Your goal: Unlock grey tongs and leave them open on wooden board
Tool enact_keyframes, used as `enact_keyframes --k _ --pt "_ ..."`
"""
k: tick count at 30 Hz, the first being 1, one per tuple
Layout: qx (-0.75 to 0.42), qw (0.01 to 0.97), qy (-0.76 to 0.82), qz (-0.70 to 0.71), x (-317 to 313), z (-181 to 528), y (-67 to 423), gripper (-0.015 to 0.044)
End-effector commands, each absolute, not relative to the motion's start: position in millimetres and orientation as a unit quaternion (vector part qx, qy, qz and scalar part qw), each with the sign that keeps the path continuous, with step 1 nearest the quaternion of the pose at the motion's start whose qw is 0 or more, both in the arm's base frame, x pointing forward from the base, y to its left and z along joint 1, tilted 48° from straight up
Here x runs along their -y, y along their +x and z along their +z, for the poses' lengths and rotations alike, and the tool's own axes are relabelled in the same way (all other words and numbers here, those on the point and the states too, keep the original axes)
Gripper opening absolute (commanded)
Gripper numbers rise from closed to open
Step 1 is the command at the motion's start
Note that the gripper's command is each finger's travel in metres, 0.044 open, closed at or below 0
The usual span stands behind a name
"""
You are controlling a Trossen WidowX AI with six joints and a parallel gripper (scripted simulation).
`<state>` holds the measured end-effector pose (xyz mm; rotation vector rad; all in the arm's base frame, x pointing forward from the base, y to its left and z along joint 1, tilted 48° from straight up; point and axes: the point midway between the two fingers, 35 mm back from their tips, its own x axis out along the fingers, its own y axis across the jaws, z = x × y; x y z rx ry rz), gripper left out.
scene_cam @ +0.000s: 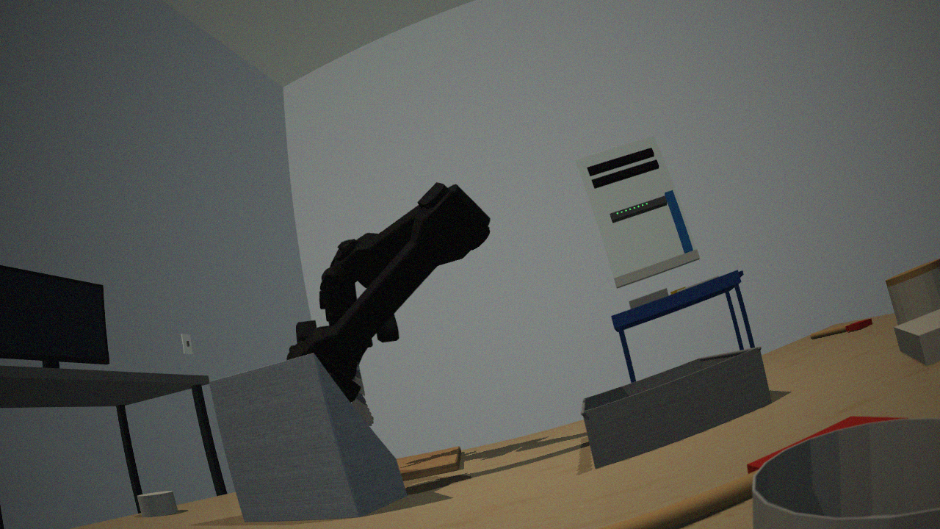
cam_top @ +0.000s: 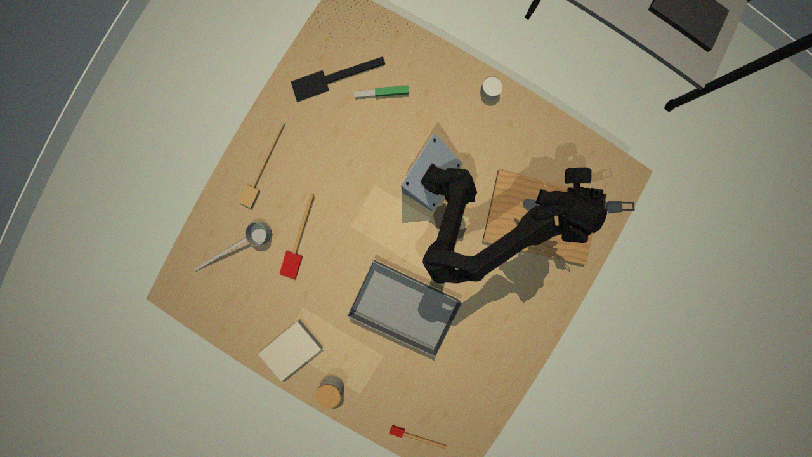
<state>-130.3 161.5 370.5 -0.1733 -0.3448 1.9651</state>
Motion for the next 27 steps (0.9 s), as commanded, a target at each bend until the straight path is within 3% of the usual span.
enact_keyframes --k 1,27 --pt "0.127 0.539 -0.093 0.828 -165.4 371.7 -132.0 -0.015" --pt "-0.022 0.572 -0.259 0.778 -190.6 351.3 -122.8 -0.015"
